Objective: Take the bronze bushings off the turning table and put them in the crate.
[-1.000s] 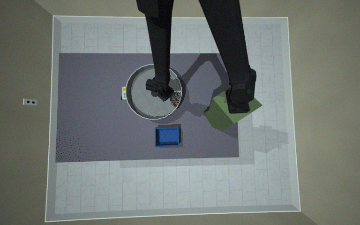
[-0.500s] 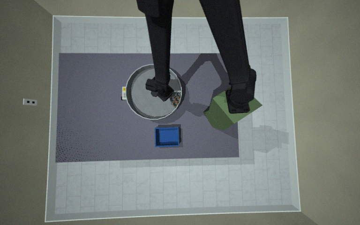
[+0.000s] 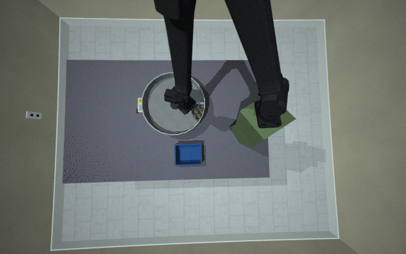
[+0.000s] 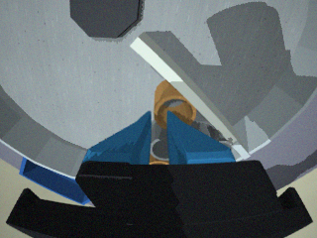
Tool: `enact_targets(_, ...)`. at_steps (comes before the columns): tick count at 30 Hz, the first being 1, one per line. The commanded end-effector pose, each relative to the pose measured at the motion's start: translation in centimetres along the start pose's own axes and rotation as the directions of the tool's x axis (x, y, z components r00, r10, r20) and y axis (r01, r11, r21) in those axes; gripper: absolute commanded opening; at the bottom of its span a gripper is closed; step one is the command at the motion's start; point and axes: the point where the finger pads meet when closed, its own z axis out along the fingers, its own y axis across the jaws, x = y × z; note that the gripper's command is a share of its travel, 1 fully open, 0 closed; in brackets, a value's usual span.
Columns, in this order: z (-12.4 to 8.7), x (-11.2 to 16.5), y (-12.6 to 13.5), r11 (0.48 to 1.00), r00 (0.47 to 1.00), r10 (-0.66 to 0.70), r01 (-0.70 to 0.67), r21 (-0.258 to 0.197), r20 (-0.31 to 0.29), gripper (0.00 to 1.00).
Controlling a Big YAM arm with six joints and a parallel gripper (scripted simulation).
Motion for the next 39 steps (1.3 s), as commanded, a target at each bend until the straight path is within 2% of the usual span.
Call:
enact_targets(1,-0.6,-1.0,0.3,1.0,1.0,-0.002,0.002,-0.01,0.017,0.14)
enact_targets(12,-0.5,-1.0,0.3,1.0,1.0,-0.002,0.002,-0.01,0.017,0.14)
enact_targets(23,1.6,-0.7,0.1,1.0,1.0,-0.003,0.003,-0.008,0.013,0.14)
enact_targets(30,2.2,-0.7,-0.1,1.0,1.0,0.003,-0.002,-0.005,0.011,0.14)
enact_targets(39,1.6,-1.1,0.3,1.0,1.0,0.0,0.001,-0.013,0.023,0.14)
